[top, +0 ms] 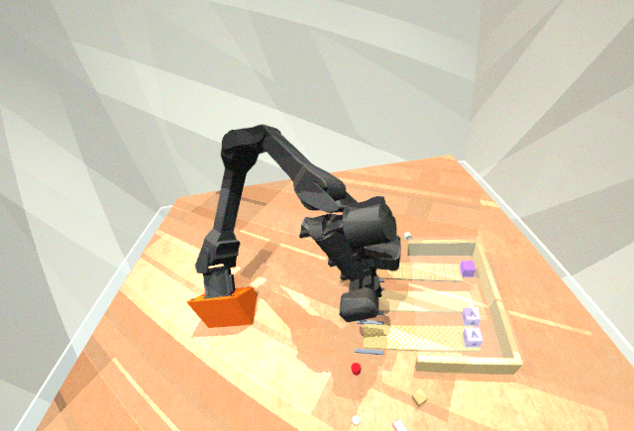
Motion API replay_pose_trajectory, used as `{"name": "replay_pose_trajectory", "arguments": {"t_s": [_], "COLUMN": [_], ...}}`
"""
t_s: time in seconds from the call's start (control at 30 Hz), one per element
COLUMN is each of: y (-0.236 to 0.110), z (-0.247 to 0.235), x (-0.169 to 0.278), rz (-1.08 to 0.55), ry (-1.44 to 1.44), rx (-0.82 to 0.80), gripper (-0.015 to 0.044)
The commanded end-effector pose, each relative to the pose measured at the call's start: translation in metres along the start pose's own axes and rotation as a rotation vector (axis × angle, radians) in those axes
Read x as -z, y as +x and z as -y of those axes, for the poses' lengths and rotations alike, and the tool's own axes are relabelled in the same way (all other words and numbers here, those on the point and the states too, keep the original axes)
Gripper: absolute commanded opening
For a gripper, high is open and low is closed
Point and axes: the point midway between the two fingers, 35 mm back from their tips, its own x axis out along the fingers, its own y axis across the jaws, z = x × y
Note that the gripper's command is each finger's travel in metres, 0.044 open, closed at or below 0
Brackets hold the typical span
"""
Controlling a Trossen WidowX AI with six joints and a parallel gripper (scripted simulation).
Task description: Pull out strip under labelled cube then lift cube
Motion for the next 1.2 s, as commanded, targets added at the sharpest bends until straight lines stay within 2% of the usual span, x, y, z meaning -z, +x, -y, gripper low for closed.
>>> {"name": "replay_pose_trajectory", "arguments": {"t_s": [0.0, 0.2, 1.17], "y": [0.026, 0.050, 0.087], "z": [0.010, 0.020, 0.022], "x": [0.008, 0.019, 0.031], "rz": [-0.187, -0.406, -0.411], "ry": [0.009, 0.009, 0.009], "rx": [0.004, -0.007, -0.007], "gripper": [0.0000, 0.0000, 0.0000]}}
